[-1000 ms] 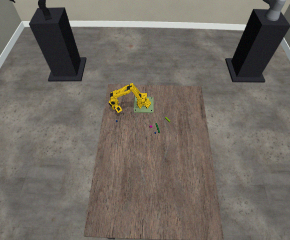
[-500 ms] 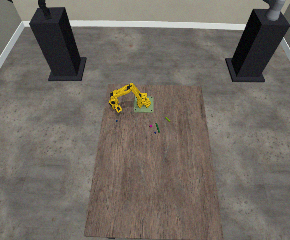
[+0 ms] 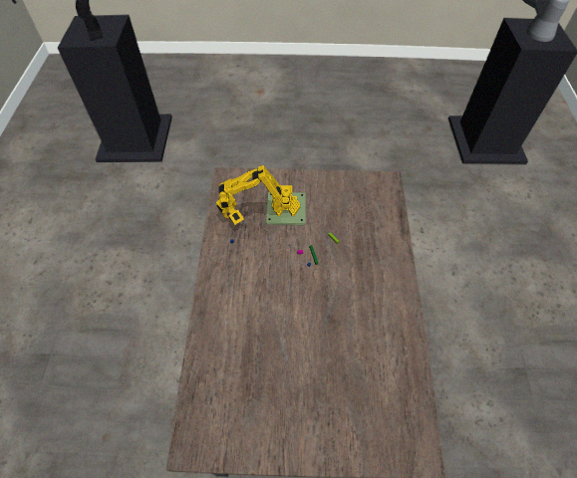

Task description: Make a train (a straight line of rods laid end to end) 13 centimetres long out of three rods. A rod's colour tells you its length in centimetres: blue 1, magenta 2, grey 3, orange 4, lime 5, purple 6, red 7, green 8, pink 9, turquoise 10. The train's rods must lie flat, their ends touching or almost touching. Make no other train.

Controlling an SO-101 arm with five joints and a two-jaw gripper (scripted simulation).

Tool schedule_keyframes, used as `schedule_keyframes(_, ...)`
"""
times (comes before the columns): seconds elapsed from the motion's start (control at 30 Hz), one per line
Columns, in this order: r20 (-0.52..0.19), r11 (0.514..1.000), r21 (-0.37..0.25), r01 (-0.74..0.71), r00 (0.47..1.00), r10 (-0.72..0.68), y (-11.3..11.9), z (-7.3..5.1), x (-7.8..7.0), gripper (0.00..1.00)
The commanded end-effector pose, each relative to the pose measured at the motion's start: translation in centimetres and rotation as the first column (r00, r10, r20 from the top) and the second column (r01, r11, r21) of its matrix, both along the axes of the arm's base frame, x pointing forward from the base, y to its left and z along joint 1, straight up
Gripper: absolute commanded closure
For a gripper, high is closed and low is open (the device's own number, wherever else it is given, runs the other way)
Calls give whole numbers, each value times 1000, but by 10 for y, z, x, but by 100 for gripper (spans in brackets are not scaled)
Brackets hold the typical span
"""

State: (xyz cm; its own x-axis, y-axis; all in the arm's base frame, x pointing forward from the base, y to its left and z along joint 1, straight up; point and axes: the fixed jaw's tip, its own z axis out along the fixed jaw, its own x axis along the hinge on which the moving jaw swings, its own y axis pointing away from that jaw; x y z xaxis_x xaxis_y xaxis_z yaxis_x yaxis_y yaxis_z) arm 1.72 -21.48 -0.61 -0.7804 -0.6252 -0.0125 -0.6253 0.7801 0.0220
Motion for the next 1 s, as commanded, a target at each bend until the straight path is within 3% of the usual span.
schedule_keyframes(0.0,0,1000,11,0,1000,0,0,6,0,100)
schedule_keyframes(0.47,0,1000,11,0,1000,0,-2,27,1,100)
schedule_keyframes(0.97,0,1000,11,-20,1000,20,-1,29,7,100)
